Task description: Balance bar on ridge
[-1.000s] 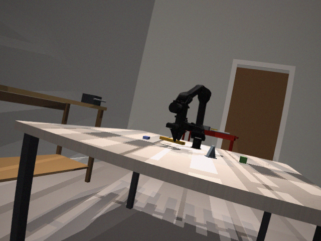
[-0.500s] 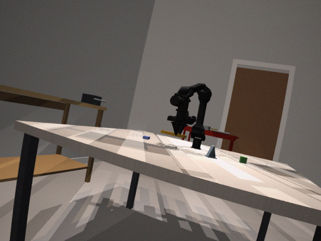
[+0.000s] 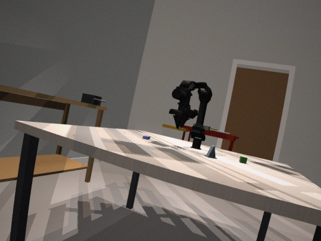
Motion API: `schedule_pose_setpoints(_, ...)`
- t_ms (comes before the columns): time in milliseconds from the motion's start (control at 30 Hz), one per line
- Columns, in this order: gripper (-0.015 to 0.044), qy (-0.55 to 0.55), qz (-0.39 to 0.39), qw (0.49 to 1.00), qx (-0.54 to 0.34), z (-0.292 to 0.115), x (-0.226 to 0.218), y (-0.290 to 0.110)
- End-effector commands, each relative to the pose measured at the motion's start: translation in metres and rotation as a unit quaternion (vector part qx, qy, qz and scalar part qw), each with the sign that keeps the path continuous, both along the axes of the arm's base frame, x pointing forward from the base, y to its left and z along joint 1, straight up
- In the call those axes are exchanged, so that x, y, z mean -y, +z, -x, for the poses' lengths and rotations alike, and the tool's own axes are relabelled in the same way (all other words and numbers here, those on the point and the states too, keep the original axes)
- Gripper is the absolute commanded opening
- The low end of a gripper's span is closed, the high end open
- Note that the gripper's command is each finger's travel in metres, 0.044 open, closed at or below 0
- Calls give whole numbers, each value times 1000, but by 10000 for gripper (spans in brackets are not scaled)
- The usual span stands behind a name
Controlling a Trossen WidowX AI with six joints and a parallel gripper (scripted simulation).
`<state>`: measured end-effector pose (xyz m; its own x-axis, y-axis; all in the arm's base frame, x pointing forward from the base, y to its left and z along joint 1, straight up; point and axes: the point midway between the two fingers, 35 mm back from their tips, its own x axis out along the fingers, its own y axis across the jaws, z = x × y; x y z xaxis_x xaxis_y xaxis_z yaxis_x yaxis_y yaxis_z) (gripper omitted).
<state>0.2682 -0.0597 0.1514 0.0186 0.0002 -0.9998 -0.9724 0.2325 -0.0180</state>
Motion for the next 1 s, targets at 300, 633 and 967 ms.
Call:
schedule_pose_setpoints(300, 0, 53, 3, 999, 5, -14, -23, 10)
schedule_pose_setpoints(633, 0, 113, 3, 994, 5, -28, -54, 12)
schedule_pose_setpoints(967, 0, 173, 3, 985, 6, -38, -87, 13)
